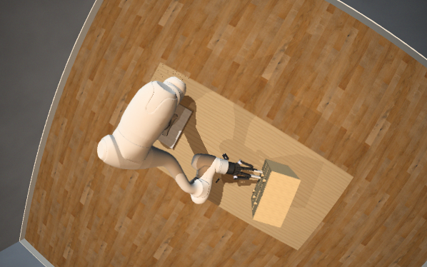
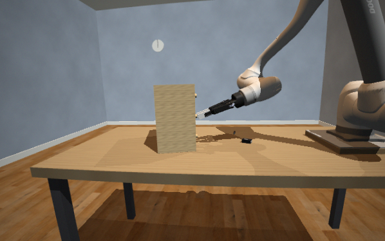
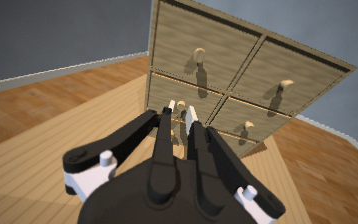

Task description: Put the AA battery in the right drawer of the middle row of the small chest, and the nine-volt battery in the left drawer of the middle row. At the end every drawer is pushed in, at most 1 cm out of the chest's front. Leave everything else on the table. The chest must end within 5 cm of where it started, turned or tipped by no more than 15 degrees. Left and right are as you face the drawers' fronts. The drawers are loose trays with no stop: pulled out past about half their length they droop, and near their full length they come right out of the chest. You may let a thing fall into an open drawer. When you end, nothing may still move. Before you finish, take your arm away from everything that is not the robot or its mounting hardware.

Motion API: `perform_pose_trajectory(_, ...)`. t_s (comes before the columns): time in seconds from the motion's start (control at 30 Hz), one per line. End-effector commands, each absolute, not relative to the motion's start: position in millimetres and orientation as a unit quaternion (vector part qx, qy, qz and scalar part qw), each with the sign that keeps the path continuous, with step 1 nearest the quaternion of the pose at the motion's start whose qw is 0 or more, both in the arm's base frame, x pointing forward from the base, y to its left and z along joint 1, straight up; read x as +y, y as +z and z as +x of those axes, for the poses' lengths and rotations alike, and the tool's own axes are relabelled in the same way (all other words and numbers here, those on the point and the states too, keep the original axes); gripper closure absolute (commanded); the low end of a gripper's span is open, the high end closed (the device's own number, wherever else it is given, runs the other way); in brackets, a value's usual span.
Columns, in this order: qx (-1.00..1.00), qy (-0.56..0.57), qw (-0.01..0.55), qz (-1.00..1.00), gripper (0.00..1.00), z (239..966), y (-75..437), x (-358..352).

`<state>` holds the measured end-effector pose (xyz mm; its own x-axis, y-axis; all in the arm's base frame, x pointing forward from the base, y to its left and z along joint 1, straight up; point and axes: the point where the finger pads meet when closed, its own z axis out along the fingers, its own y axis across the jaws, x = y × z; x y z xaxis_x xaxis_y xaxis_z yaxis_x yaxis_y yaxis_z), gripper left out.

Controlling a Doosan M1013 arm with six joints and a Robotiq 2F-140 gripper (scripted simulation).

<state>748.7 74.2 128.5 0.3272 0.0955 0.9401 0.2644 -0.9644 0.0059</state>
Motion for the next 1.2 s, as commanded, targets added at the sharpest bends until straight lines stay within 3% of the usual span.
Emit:
perform_pose_trajectory(0.0, -0.111, -0.568, 0.073, -0.812, 0.8, 757.7, 127.0, 76.3)
perform_pose_trajectory(1.13, -0.111, -0.568, 0.073, -0.812, 0.8, 764.7, 127.0, 78.2)
perform_pose_trajectory(1.17, -0.111, -0.568, 0.073, -0.812, 0.92, 764.7, 127.0, 78.2)
